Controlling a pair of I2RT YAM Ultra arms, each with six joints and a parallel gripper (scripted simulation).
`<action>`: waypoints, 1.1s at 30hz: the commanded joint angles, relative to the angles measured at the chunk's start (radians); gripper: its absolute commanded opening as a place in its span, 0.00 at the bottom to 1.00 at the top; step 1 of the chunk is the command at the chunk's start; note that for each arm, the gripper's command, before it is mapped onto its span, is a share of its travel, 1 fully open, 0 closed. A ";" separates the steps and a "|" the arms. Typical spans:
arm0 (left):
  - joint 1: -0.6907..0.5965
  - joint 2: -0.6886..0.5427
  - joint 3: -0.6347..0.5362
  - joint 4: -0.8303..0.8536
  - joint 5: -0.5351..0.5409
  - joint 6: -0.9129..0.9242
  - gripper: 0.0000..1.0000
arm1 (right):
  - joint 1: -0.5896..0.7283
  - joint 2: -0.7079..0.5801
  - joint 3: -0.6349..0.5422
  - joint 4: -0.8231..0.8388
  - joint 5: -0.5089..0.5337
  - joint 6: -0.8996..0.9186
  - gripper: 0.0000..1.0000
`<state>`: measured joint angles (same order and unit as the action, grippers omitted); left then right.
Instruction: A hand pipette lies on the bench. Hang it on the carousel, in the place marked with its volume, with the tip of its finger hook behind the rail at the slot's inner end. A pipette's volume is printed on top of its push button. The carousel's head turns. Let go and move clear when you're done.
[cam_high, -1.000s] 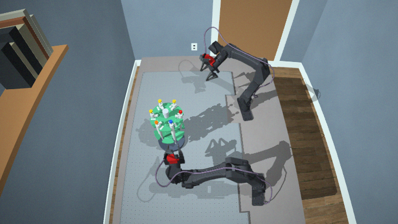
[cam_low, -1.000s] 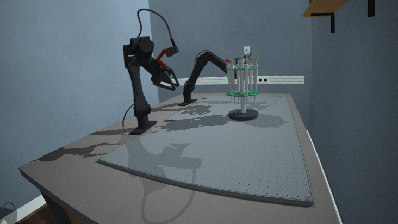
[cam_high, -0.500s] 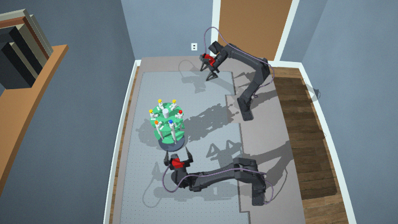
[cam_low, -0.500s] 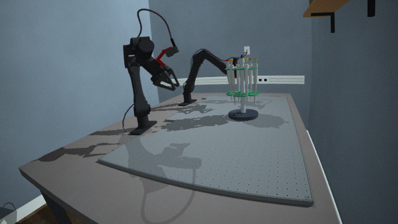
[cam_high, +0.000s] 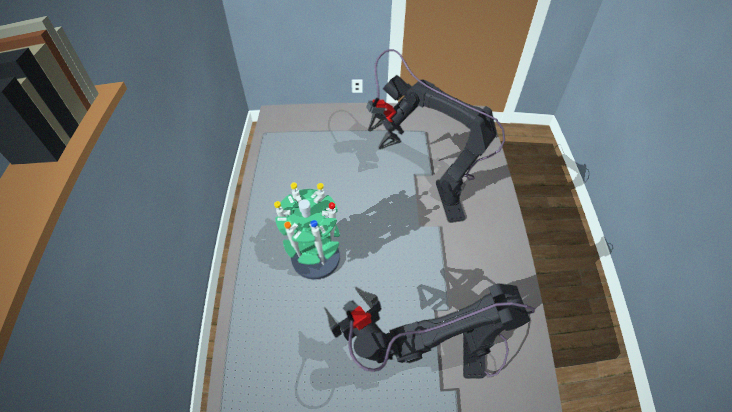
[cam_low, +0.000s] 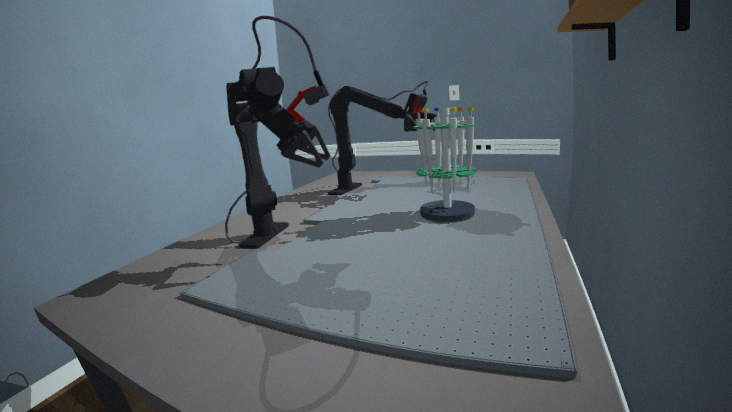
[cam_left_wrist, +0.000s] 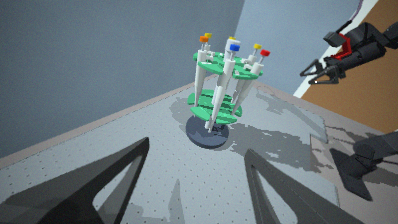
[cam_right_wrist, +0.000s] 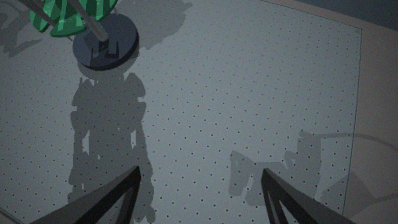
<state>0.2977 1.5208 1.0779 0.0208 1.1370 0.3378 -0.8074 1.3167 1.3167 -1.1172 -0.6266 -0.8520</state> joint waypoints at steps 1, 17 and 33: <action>0.028 -0.055 0.017 -0.287 -0.120 0.114 1.00 | -0.008 0.000 0.024 0.014 -0.021 -0.005 1.00; 0.156 -0.221 0.181 -0.868 -0.560 0.228 1.00 | -0.008 0.000 0.024 0.014 -0.021 -0.005 1.00; 0.454 -0.218 0.247 -1.095 -0.496 0.488 1.00 | -0.008 0.000 0.024 0.014 -0.021 -0.005 1.00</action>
<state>0.7483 1.2900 1.2926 -1.0161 0.5987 0.7658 -0.8074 1.3167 1.3167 -1.1172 -0.6266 -0.8520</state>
